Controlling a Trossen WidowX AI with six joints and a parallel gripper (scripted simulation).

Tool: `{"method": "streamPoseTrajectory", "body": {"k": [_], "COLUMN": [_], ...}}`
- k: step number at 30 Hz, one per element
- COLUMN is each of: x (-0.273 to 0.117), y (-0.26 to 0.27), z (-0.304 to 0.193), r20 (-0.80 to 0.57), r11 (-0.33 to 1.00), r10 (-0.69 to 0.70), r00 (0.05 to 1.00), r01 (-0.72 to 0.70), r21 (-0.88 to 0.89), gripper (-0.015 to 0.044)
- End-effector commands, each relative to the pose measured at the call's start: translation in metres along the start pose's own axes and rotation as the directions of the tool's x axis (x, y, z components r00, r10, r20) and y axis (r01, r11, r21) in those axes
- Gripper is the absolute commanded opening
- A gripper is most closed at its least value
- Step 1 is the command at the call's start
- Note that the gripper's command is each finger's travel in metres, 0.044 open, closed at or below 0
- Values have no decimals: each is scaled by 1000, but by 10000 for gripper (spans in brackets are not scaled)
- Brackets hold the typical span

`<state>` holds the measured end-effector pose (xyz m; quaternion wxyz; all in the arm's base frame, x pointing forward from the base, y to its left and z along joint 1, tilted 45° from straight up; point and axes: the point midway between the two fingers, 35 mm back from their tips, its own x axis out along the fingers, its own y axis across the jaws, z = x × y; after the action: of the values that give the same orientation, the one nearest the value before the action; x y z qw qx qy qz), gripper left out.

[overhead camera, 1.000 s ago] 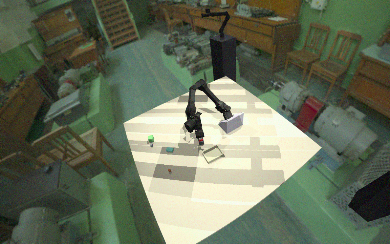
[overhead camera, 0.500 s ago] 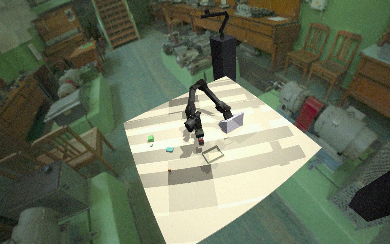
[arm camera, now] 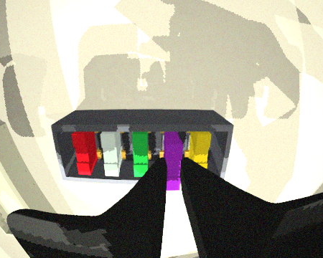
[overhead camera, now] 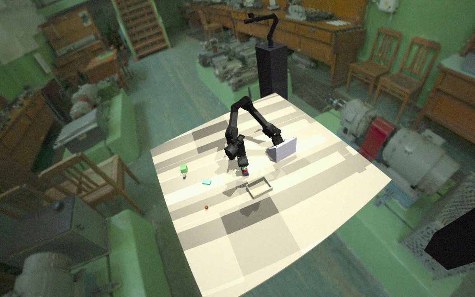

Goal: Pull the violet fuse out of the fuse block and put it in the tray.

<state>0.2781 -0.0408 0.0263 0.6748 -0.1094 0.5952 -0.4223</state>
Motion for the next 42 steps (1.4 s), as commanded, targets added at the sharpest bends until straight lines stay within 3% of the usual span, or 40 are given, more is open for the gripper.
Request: {"method": "streamPoseTrajectory", "body": {"k": [1,42], "x": [-3,-23], "y": [0,0], "z": [0,0], "r20": [-2,-2], "r11": [1000,1000], "r10": [3,1], "r00": [1000,1000], "r01": [-3,-1], "r21": [4,2], "gripper": [0,0]}}
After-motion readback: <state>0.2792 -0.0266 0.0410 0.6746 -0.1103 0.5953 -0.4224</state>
